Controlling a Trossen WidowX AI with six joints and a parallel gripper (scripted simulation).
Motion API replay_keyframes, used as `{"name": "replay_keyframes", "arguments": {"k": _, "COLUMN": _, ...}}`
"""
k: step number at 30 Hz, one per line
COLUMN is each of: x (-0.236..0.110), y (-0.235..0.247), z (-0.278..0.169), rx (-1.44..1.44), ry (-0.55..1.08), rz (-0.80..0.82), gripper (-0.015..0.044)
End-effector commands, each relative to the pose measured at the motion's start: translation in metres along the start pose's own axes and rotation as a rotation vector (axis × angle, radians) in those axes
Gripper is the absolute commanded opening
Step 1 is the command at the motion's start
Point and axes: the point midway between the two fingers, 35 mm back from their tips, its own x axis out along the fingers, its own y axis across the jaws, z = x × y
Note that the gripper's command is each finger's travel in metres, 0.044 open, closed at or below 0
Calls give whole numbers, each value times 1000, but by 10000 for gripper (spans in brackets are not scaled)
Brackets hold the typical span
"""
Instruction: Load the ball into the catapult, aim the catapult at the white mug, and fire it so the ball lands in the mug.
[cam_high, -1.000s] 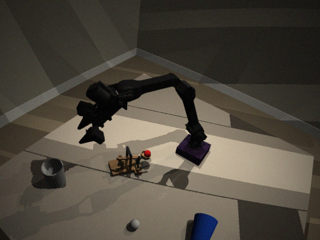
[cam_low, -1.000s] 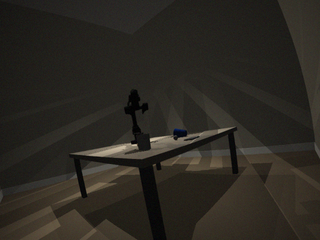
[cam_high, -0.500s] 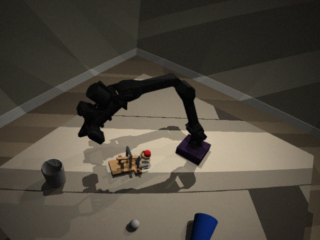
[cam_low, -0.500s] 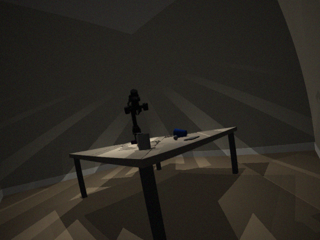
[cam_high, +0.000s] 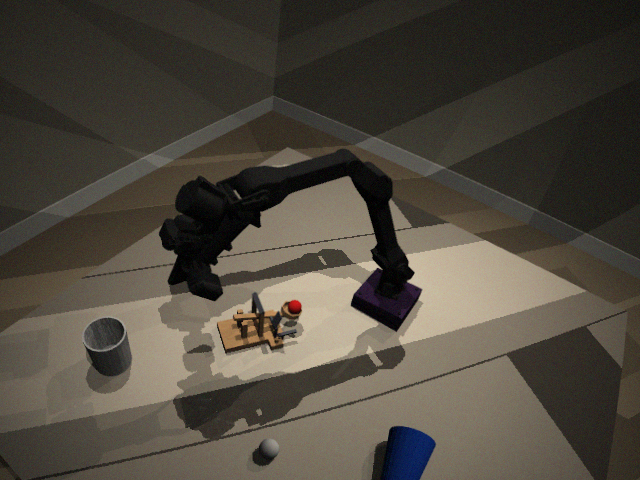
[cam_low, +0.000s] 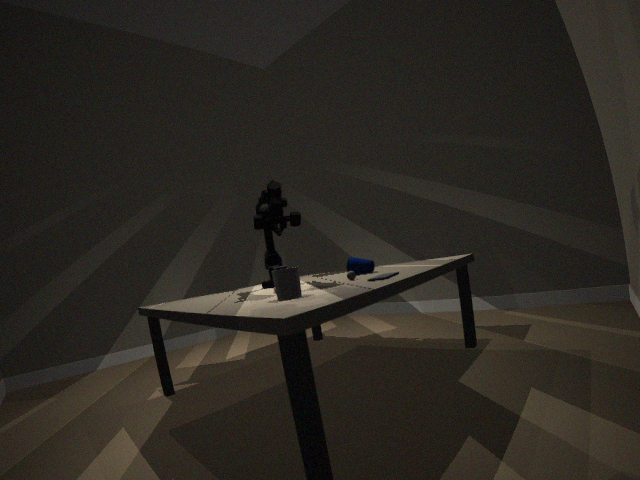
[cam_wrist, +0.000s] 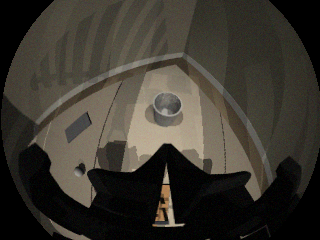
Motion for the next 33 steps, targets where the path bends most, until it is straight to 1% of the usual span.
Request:
{"name": "replay_keyframes", "arguments": {"k": 1, "x": 5, "y": 14, "z": -23, "rx": -90, "ry": 83, "rz": -7, "gripper": 0}}
{"name": "replay_keyframes", "arguments": {"k": 16, "x": 2, "y": 51, "z": -99, "rx": -455, "ry": 357, "rz": -26, "gripper": 0}}
{"name": "replay_keyframes", "arguments": {"k": 33, "x": -23, "y": 72, "z": -174, "rx": -917, "ry": 651, "rz": -26, "gripper": 0}}
